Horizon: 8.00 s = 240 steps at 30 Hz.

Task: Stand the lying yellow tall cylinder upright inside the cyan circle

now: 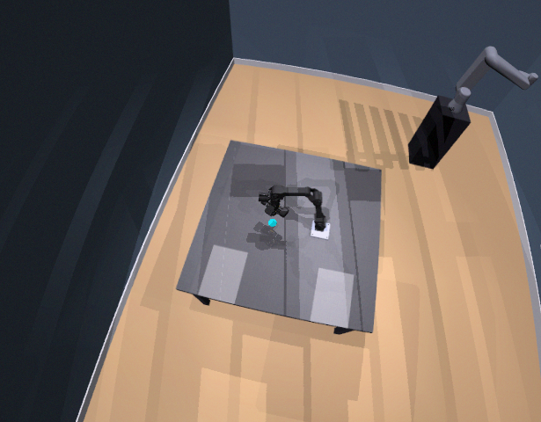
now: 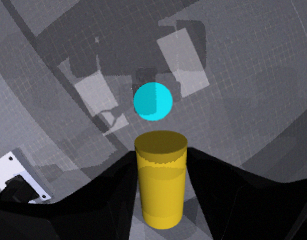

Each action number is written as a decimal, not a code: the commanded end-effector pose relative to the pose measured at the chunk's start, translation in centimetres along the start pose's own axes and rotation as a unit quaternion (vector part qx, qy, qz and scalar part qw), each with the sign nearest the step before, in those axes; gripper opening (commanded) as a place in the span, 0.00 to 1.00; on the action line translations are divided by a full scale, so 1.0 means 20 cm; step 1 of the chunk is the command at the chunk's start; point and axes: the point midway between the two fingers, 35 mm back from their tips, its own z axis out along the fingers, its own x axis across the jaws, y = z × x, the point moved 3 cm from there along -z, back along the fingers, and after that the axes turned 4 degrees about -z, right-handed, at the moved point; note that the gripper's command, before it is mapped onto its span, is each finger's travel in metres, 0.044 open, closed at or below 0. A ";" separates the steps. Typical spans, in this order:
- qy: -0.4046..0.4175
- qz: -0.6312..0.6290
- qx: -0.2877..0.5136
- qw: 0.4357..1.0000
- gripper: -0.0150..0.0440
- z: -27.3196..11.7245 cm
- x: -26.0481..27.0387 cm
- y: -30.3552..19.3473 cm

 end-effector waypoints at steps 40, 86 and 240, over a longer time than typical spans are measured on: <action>0.071 -0.031 -0.107 0.991 0.43 0.12 0.02 0.02; 0.115 -0.045 -0.260 0.958 0.43 0.21 0.04 -0.01; -0.040 -0.008 -0.666 0.745 0.43 0.32 0.00 -0.28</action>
